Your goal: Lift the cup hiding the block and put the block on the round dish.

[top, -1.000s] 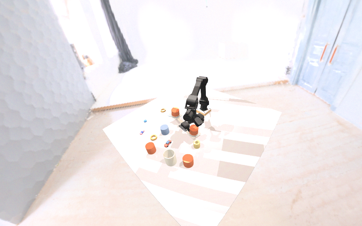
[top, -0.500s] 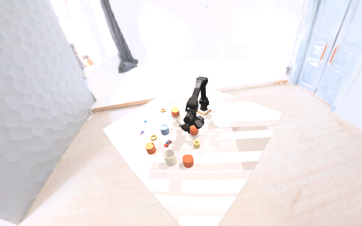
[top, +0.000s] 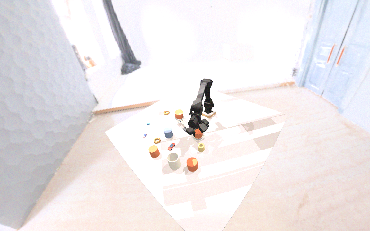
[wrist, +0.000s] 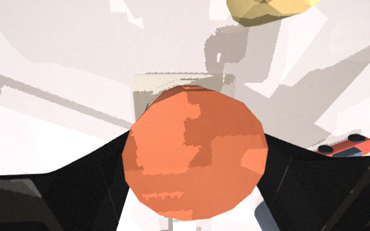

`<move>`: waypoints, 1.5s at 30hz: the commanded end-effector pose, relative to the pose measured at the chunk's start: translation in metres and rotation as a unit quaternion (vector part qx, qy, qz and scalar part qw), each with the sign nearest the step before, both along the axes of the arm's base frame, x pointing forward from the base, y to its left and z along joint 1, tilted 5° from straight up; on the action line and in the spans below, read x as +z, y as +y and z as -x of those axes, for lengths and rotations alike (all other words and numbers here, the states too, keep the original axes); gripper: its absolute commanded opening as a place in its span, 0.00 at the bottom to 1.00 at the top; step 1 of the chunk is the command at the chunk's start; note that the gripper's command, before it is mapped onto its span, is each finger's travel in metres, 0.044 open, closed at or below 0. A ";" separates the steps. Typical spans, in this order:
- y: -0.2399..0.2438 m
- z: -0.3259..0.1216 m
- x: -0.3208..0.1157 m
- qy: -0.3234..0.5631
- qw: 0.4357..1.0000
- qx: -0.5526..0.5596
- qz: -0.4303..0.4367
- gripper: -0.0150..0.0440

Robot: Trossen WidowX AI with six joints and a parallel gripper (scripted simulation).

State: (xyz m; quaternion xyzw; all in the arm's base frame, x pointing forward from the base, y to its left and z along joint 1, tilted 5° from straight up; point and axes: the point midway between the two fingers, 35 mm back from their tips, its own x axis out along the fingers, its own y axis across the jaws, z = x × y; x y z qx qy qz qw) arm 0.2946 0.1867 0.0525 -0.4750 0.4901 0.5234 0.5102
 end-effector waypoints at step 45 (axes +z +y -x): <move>0.000 -0.008 0.051 0.001 1.000 -0.002 0.001 0.25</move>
